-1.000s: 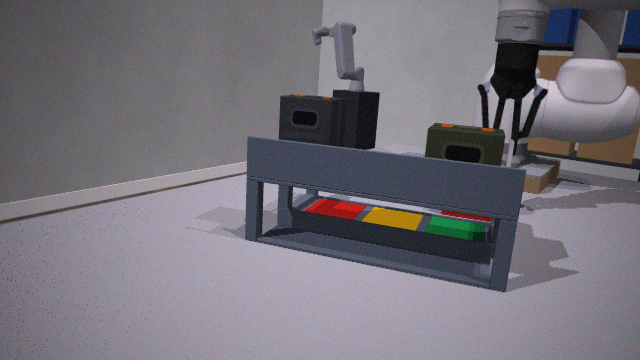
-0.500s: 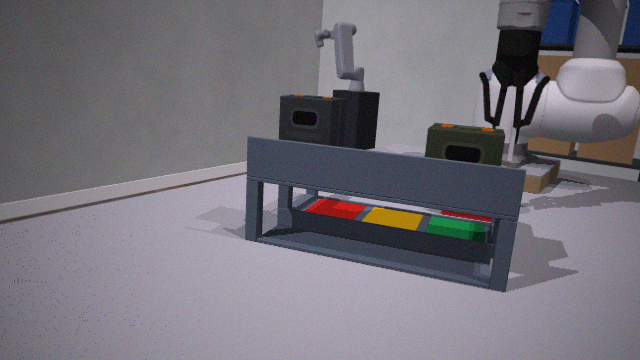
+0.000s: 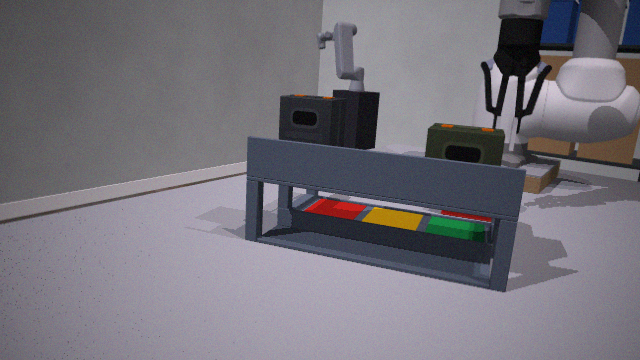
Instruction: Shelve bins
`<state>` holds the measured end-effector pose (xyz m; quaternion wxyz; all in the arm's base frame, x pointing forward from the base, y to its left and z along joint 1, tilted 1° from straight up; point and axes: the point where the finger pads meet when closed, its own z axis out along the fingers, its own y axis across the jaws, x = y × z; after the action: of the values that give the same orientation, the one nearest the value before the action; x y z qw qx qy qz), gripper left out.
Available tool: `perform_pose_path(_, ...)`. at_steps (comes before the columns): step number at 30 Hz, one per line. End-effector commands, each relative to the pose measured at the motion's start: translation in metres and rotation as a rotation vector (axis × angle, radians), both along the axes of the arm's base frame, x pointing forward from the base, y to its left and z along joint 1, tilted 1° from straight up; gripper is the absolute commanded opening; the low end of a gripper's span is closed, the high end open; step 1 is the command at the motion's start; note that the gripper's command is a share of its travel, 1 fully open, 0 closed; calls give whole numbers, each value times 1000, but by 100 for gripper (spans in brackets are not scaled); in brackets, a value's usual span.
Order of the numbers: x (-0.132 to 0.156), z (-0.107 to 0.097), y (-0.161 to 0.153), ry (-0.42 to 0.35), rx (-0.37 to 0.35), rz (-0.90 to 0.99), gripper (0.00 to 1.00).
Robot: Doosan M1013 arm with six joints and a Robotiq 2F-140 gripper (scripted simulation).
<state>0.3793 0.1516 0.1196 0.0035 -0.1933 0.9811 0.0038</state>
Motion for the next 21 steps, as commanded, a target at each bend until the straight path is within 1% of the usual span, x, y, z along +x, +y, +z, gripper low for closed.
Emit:
perform_pose_path(1, 0, 4, 0, 0, 0, 0, 24)
perform_pose_path(21, 0, 12, 0, 0, 0, 0, 24)
